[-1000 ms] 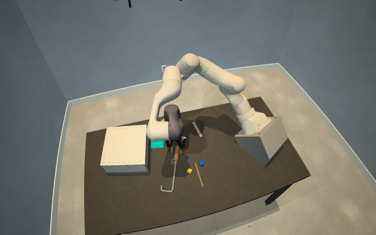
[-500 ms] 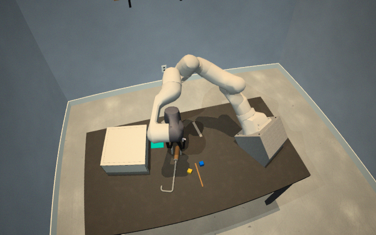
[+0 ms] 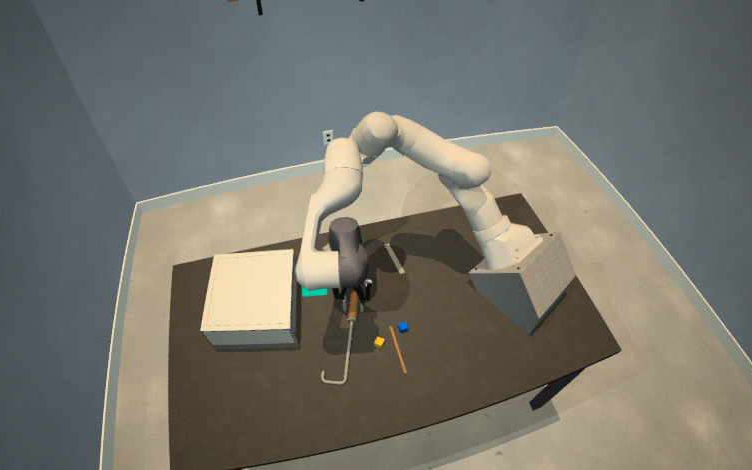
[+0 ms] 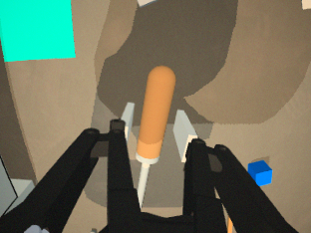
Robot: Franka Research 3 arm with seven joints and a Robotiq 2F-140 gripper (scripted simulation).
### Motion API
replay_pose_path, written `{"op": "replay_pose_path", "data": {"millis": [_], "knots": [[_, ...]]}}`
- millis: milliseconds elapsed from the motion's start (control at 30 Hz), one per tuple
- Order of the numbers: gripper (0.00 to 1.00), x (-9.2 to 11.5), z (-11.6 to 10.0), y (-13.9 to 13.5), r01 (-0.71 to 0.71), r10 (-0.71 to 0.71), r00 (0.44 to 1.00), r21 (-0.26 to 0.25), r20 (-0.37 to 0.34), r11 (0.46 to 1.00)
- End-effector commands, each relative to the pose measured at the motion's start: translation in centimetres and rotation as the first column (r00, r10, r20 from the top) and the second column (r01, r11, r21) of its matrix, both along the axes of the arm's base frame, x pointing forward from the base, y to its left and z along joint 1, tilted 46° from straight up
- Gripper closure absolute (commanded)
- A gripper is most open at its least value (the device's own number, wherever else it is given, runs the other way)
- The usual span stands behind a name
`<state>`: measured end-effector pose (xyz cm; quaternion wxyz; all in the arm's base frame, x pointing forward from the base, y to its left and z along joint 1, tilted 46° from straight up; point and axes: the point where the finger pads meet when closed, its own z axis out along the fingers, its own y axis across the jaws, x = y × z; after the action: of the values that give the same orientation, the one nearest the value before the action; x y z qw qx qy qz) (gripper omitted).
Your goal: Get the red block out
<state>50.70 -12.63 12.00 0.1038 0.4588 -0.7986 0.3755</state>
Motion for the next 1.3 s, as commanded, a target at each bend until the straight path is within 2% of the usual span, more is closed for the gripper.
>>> {"op": "replay_pose_path", "data": {"millis": [0,1267], "knots": [[0.66,0.12,-0.40,-0.35,0.005,-0.005,1.000,0.004,0.007,1.000],[0.66,0.19,-0.69,-0.65,0.005,-0.005,1.000,0.004,0.007,1.000]]}}
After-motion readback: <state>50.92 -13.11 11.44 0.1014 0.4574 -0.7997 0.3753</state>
